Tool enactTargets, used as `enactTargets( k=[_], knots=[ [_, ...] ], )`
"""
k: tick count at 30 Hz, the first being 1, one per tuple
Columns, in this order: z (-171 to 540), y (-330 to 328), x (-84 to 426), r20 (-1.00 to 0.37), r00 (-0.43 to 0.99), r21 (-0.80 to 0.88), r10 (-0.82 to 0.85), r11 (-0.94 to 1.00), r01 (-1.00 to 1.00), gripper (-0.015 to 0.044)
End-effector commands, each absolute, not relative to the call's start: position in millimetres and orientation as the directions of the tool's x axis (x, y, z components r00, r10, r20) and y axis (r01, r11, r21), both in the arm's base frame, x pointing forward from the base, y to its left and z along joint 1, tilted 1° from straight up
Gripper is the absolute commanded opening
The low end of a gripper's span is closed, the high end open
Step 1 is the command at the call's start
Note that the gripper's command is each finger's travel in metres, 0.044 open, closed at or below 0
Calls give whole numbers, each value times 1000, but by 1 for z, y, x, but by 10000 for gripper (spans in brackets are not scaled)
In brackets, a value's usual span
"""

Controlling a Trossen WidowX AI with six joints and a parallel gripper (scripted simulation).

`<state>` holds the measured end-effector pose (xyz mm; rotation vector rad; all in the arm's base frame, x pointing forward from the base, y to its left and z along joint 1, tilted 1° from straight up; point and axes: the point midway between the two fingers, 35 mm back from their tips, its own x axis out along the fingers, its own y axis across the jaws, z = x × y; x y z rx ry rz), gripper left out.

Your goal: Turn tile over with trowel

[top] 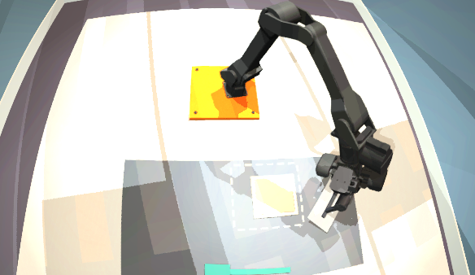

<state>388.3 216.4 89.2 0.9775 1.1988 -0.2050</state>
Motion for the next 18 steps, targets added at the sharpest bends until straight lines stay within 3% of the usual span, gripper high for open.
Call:
enactTargets(
  k=[1, 18],
  knots=[
    [87, 215, 383, -847, 323, 532, 422, 663, 527, 0],
    [111, 202, 374, -678, 127, 735, 724, 667, 122, 0]
  ],
)
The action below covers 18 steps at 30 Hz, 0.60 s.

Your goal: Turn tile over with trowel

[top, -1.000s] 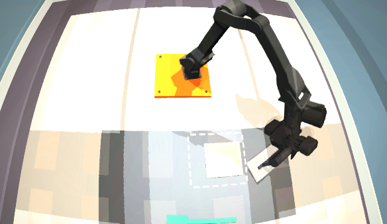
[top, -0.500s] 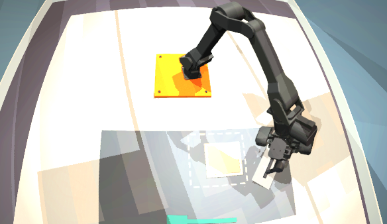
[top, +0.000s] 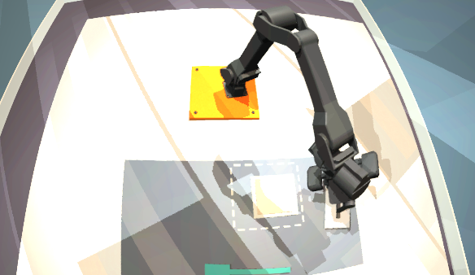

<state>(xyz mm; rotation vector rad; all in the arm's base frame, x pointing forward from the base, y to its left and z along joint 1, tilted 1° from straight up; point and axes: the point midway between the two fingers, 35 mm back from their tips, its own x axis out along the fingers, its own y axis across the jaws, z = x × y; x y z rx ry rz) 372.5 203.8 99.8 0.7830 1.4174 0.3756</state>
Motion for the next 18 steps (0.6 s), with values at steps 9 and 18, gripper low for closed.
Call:
enactTargets(
  k=[9, 18],
  knots=[
    [120, 197, 372, -621, 100, 783, 778, 621, 34, 0],
    [114, 198, 373, -621, 100, 783, 777, 622, 34, 0]
  ],
)
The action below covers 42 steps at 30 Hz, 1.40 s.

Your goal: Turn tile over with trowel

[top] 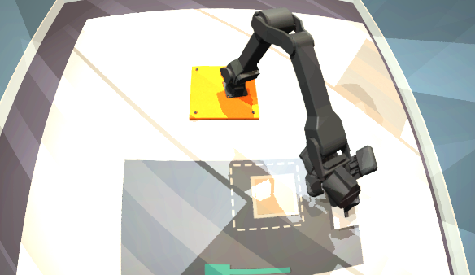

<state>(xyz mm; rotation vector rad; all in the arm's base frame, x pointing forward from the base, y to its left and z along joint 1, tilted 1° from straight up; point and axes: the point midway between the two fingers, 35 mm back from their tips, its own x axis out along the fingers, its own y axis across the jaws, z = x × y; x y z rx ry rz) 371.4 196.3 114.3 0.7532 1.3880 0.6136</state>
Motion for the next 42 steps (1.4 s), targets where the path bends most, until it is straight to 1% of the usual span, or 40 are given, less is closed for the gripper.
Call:
enactTargets(
  k=[1, 22, 33, 34, 42],
  knots=[
    [112, 198, 373, -622, 100, 782, 777, 622, 34, 0],
    [82, 198, 374, -626, 101, 779, 773, 626, 34, 0],
    [82, 198, 374, -626, 101, 779, 773, 626, 34, 289],
    [82, 198, 374, -626, 101, 779, 773, 626, 34, 300],
    [82, 198, 374, -626, 101, 779, 773, 626, 34, 300]
  ],
)
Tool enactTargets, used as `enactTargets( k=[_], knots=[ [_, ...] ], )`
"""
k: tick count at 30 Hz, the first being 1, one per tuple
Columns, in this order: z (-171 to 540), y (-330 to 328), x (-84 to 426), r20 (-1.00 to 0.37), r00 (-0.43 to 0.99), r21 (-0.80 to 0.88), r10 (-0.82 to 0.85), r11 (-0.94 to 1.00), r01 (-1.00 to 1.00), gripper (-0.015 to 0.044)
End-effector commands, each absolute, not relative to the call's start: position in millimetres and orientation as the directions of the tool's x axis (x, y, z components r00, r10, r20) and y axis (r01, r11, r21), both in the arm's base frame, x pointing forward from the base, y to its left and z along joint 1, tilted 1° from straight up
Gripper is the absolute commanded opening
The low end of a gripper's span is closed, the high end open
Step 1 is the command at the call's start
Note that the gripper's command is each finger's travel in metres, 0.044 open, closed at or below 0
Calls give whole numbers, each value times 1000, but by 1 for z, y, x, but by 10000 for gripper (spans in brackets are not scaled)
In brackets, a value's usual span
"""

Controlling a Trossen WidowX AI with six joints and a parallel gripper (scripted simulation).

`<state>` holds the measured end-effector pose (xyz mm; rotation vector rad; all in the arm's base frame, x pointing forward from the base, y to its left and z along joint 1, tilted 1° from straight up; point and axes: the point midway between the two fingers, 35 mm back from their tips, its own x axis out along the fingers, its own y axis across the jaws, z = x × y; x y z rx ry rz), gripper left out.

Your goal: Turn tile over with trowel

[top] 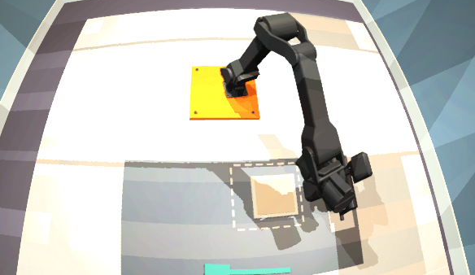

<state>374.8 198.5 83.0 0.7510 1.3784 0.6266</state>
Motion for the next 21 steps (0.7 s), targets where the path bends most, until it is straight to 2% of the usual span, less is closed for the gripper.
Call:
enactTargets(
  k=[1, 15, 21],
  knots=[
    [82, 197, 374, -626, 101, 779, 773, 626, 34, 300],
    [123, 151, 368, -629, 102, 777, 771, 628, 38, 300],
    [201, 130, 318, -634, 105, 773, 766, 633, 48, 300]
  ],
)
